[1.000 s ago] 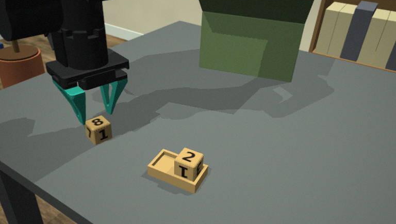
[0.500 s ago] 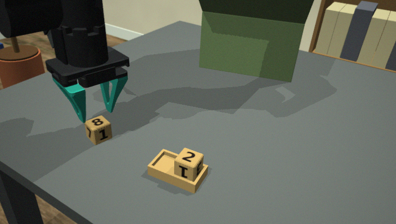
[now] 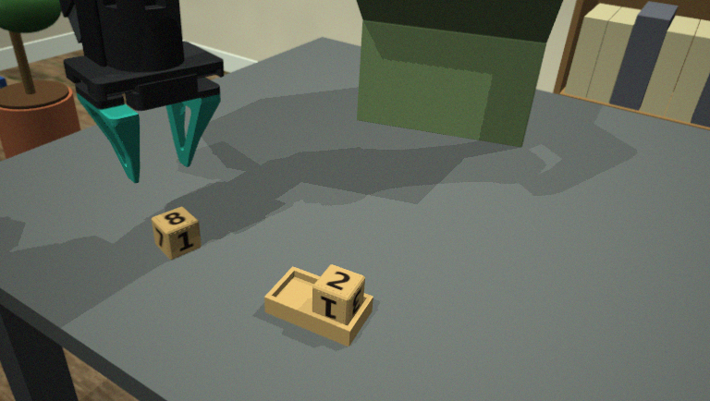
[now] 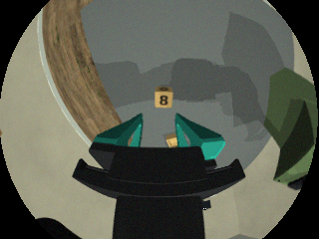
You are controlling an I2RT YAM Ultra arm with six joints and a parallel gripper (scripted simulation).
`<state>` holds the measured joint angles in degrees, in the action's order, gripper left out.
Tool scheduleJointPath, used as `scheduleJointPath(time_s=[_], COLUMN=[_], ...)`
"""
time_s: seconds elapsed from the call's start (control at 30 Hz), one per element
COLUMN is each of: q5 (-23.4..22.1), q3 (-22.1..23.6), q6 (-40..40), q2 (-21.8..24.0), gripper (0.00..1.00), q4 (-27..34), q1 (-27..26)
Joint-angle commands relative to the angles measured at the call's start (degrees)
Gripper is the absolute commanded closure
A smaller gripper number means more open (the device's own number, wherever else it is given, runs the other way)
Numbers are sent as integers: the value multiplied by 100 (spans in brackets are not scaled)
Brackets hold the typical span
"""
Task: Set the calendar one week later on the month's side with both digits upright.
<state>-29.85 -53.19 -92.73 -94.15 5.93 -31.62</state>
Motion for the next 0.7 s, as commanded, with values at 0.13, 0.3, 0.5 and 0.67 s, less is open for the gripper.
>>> scheduleJointPath(time_s=[0.13,0.3,0.5,0.67], q5=[4,569,1855,2065], q3=[-1,-11,-31,-35], q6=[52,-123,-519,-584], q2=[59,146,344,376], gripper=[53,53,53,53], q4=[205,280,449,476], q1=[-71,165,701,789])
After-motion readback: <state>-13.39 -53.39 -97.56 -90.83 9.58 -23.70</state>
